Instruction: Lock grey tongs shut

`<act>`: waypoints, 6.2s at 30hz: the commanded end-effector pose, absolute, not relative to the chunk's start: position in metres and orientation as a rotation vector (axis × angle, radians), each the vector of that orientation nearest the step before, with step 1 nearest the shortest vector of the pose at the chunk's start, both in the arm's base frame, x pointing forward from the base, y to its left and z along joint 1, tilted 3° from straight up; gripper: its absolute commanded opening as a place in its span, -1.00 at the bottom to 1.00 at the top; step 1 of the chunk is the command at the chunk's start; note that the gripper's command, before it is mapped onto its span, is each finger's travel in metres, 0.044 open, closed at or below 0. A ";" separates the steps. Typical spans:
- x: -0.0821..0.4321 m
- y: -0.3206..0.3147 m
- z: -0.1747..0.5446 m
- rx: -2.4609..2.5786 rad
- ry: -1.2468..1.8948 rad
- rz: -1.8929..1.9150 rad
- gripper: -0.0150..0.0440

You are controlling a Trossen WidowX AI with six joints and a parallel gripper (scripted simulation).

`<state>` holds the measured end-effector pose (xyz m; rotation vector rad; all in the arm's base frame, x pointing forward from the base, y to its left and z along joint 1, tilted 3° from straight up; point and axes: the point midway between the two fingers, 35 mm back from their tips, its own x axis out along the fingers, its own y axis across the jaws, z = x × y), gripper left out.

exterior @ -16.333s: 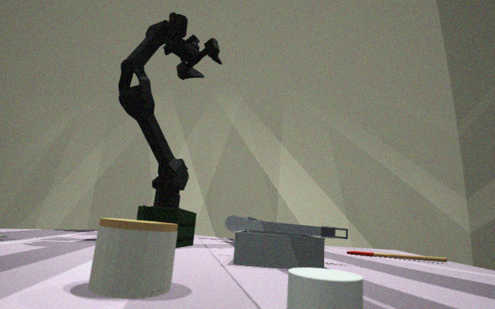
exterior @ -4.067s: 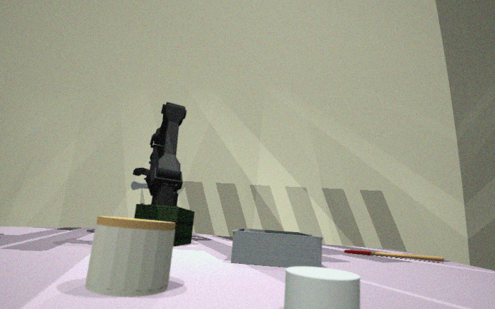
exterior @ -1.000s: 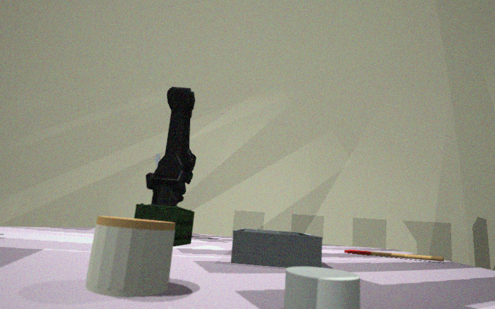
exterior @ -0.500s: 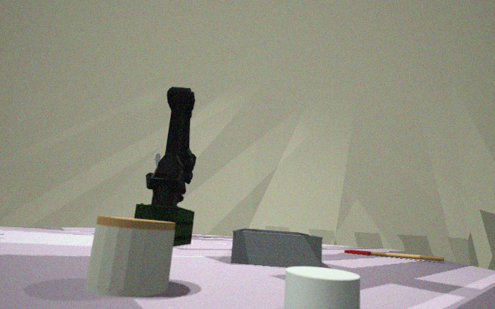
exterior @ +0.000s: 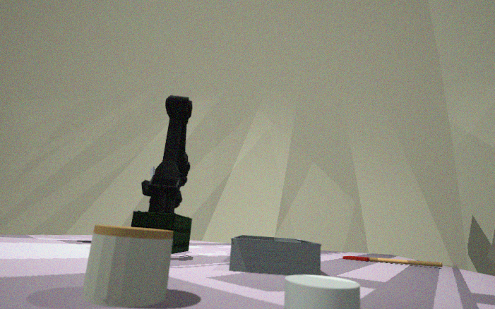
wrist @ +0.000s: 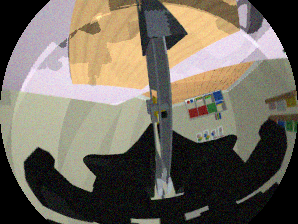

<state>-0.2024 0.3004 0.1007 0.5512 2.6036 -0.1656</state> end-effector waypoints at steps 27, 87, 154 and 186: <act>-0.227 0.316 0.095 0.481 2.062 -0.302 -1.00; -0.224 0.297 0.079 0.346 1.596 -0.236 -1.00; -0.224 0.299 0.011 0.350 1.601 -0.243 0.78; -0.097 0.204 0.146 0.352 1.585 -0.239 1.00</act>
